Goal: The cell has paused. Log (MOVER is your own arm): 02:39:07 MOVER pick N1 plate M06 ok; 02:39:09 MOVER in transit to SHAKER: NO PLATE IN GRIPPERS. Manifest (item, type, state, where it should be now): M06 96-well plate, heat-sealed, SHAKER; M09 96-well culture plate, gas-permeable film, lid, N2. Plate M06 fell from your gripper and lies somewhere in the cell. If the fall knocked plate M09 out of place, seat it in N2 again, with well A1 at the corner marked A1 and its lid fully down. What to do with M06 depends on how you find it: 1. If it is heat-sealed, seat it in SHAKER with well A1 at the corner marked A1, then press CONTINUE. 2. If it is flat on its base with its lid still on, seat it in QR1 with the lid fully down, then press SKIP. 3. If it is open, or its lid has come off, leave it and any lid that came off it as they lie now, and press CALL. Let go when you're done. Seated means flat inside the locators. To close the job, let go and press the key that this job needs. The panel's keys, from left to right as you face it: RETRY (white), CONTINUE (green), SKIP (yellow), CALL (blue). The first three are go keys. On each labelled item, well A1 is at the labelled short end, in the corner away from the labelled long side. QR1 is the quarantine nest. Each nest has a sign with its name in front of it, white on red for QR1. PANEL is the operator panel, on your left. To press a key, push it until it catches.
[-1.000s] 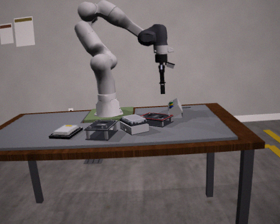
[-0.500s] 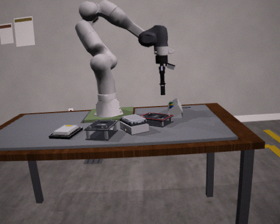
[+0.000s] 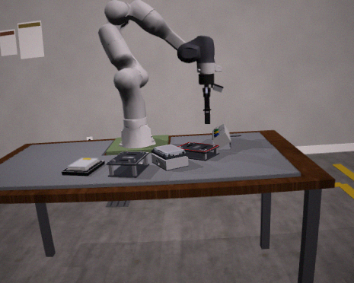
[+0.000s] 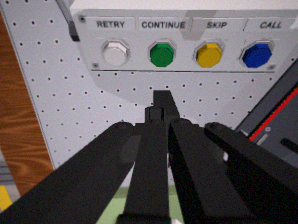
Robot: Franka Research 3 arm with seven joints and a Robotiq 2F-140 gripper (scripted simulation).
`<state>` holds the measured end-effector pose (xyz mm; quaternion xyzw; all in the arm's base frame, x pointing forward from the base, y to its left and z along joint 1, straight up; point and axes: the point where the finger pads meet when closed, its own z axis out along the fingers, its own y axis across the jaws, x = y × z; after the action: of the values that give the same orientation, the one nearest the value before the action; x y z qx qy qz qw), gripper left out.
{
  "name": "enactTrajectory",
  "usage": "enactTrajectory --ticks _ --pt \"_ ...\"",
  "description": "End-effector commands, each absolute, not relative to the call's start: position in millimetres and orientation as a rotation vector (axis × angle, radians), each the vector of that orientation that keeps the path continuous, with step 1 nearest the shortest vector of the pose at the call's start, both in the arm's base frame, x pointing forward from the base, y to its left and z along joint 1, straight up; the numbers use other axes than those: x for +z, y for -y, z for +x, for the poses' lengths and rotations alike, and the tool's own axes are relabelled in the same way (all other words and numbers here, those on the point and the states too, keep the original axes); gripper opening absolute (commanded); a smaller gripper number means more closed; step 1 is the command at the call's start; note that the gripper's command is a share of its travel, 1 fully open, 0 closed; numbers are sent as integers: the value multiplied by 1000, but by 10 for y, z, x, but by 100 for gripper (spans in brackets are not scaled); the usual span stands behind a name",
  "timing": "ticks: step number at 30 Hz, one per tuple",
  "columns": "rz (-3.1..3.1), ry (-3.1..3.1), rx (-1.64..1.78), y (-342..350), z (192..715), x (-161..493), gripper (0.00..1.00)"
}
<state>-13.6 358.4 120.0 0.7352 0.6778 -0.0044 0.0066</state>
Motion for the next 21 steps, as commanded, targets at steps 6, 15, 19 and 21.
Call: enactTrajectory --ticks 6,15,19,21 --pt "2311 -2123 8 -3703 -120 1117 10" --pt "2311 -2123 8 -3753 -116 1030 10" --pt "2311 -2123 8 -3760 -115 1018 10" --pt "2311 -2123 8 -3765 -114 1009 10"
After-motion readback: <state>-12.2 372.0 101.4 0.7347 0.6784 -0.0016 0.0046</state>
